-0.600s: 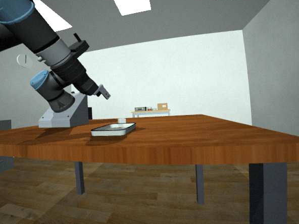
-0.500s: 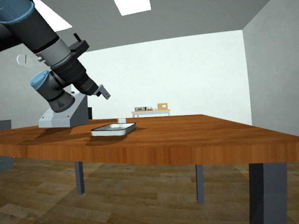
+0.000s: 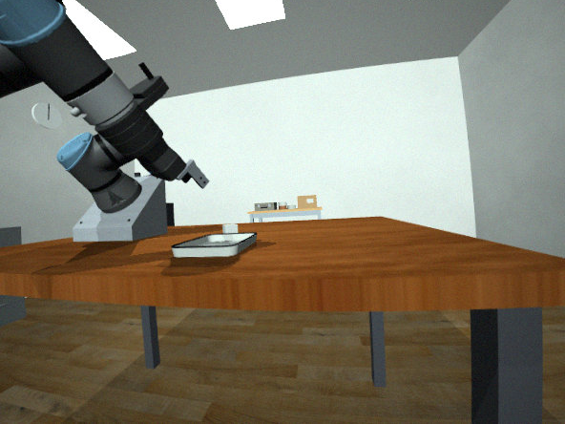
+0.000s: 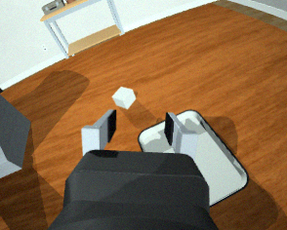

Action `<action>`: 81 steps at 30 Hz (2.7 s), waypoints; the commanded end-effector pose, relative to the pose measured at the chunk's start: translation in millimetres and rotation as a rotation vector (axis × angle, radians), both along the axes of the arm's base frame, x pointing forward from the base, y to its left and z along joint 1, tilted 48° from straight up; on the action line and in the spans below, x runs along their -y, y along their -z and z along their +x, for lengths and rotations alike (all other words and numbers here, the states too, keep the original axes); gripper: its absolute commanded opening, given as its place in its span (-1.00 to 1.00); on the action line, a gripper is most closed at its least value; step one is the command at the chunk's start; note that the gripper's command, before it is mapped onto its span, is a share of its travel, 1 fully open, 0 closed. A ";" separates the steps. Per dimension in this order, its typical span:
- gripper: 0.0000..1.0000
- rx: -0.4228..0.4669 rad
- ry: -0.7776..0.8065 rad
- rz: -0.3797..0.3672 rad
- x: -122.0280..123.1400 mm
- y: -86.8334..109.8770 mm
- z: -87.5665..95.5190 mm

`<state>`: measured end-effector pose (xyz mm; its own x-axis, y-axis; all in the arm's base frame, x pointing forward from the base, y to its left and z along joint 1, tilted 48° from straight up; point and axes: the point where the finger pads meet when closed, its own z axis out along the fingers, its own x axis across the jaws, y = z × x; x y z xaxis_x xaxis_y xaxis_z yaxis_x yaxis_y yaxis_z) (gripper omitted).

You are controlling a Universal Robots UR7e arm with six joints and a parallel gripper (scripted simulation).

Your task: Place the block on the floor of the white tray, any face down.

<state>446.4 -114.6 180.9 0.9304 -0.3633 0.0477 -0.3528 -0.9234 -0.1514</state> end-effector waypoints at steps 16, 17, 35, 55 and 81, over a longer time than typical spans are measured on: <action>1.00 0.011 0.046 -0.090 -8.9 21.1 -1.7; 1.00 0.014 0.055 -0.106 -10.4 24.6 -2.2; 1.00 0.064 0.243 -0.456 -44.4 106.8 -10.2; 1.00 0.117 0.432 -0.802 -78.0 187.2 -18.9; 1.00 0.136 0.481 -0.899 -87.2 209.0 -21.1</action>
<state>425.0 -27.6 -28.3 0.6624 -0.4744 0.5798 -0.7467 -0.4805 0.4600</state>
